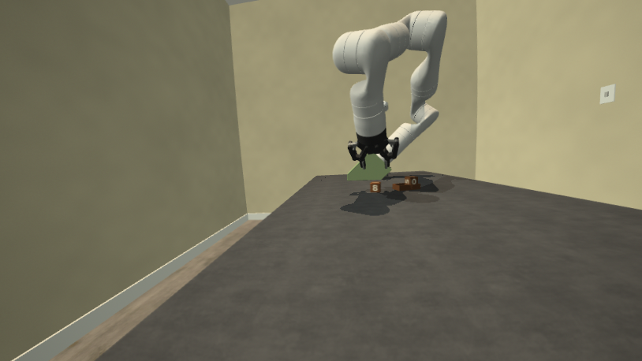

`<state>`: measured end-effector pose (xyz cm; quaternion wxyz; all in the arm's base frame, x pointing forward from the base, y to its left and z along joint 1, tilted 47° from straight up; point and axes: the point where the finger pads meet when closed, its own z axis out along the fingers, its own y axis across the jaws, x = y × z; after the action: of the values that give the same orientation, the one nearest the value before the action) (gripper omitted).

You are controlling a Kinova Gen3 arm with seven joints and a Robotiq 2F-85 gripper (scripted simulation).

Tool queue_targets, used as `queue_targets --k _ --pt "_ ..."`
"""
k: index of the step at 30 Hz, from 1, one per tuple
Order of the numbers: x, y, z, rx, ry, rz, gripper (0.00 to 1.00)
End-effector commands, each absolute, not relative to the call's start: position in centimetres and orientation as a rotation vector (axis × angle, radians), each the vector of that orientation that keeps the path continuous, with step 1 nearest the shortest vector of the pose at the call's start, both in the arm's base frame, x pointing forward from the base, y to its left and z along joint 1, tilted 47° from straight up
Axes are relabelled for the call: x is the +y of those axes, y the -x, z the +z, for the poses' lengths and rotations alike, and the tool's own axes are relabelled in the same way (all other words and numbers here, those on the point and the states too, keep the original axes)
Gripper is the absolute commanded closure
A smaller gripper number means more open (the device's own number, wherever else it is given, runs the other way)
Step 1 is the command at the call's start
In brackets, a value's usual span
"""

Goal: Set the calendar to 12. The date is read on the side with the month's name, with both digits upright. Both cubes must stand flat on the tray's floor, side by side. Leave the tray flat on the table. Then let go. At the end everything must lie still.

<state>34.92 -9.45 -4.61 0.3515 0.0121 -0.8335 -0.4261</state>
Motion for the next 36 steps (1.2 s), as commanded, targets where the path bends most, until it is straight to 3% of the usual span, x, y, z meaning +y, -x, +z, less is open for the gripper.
queue_targets --k 1,36 --pt "-9.88 -35.02 -4.29 -2.165 -0.027 -1.102 0.33" --pt "-9.98 -34.79 -4.11 -2.381 0.113 -1.159 0.33"
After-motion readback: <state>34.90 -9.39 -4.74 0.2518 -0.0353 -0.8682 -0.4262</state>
